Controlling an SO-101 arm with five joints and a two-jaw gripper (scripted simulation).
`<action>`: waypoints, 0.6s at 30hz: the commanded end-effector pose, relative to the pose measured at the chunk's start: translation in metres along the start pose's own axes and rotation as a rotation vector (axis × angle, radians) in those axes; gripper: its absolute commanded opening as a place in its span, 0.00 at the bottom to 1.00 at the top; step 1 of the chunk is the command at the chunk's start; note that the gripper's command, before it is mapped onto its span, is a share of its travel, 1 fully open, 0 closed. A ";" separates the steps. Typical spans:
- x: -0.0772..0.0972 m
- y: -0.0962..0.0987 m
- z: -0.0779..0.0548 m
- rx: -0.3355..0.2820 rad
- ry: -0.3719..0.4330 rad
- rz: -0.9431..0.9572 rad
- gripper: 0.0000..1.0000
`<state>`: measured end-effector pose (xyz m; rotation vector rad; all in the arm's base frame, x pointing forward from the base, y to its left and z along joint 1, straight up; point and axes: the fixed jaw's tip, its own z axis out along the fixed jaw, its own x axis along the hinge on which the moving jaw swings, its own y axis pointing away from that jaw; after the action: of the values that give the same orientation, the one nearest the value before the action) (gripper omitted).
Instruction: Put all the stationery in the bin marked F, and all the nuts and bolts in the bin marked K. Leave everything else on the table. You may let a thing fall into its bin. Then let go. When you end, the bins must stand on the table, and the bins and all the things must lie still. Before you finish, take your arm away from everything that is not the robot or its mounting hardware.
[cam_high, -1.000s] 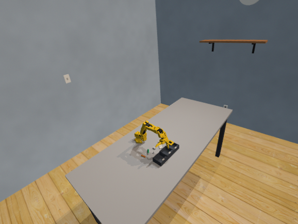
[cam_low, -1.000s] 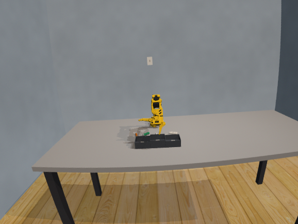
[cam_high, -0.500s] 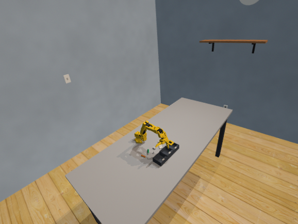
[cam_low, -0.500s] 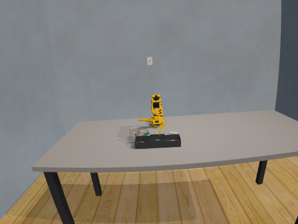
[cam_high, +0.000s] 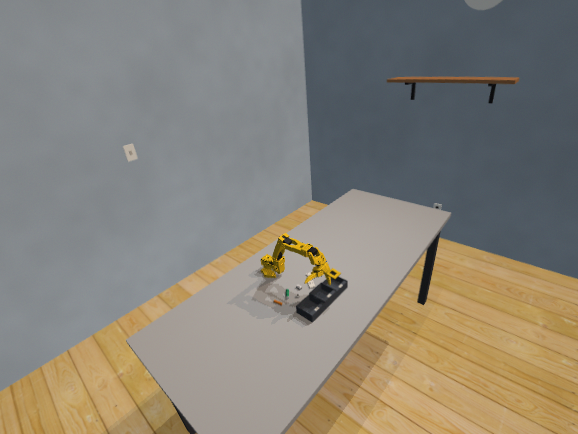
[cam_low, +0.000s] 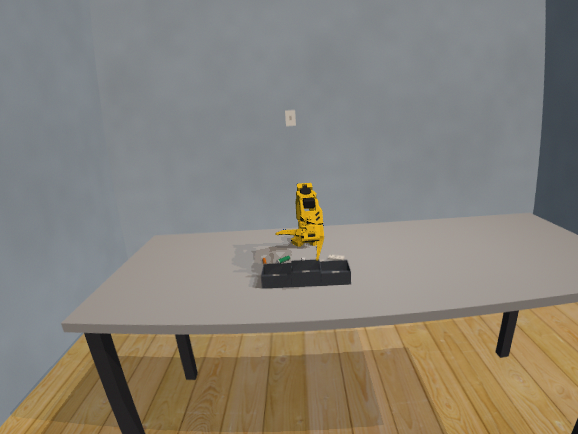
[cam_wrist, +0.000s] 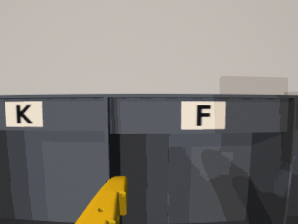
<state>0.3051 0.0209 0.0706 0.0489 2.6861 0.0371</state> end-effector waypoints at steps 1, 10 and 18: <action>-0.011 0.020 -0.010 -0.038 -0.067 0.017 1.00; -0.008 0.051 -0.008 -0.089 -0.064 0.045 1.00; -0.006 0.061 -0.007 -0.105 -0.062 0.053 1.00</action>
<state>0.3013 0.0770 0.0655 0.0854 2.6895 0.1603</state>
